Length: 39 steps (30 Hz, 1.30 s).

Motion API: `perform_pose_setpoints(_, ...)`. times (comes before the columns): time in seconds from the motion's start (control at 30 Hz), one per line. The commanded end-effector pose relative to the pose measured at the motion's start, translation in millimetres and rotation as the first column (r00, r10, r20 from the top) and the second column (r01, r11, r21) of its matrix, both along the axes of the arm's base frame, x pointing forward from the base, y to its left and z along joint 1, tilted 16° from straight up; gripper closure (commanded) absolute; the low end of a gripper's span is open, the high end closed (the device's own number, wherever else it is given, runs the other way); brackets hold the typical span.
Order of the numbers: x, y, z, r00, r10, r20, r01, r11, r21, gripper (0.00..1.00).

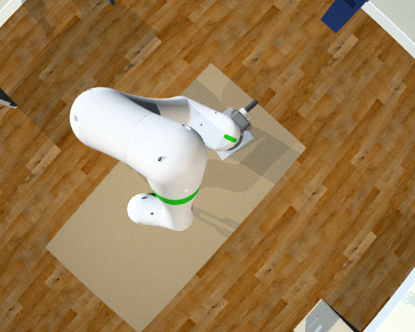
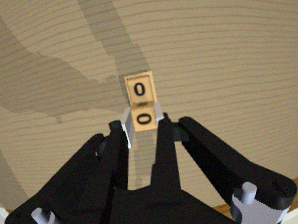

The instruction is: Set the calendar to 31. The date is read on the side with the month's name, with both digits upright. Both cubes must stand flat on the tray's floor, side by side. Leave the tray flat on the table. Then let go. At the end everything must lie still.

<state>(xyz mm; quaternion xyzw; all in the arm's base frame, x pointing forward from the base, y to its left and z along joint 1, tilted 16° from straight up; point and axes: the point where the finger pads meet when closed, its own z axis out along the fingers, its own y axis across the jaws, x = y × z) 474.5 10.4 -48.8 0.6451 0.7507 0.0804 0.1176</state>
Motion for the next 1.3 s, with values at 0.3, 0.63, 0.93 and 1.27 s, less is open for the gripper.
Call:
perform_pose_setpoints(0.3, 3.1, -0.3, -10.1, 1.000, 0.000, 0.000, 0.000, 1.000, 0.000, 0.83)
perform_pose_setpoints(0.63, 4.5, -0.5, -14.7, 1.000, 0.000, 0.000, 0.000, 1.000, 0.000, 0.83)
perform_pose_setpoints(0.93, 5.0, -0.5, -16.4, 1.000, 0.000, 0.000, 0.000, 1.000, 0.000, 0.83)
perform_pose_setpoints(1.27, 5.0, -0.5, -16.4, 1.000, 0.000, 0.000, 0.000, 1.000, 0.000, 0.83)
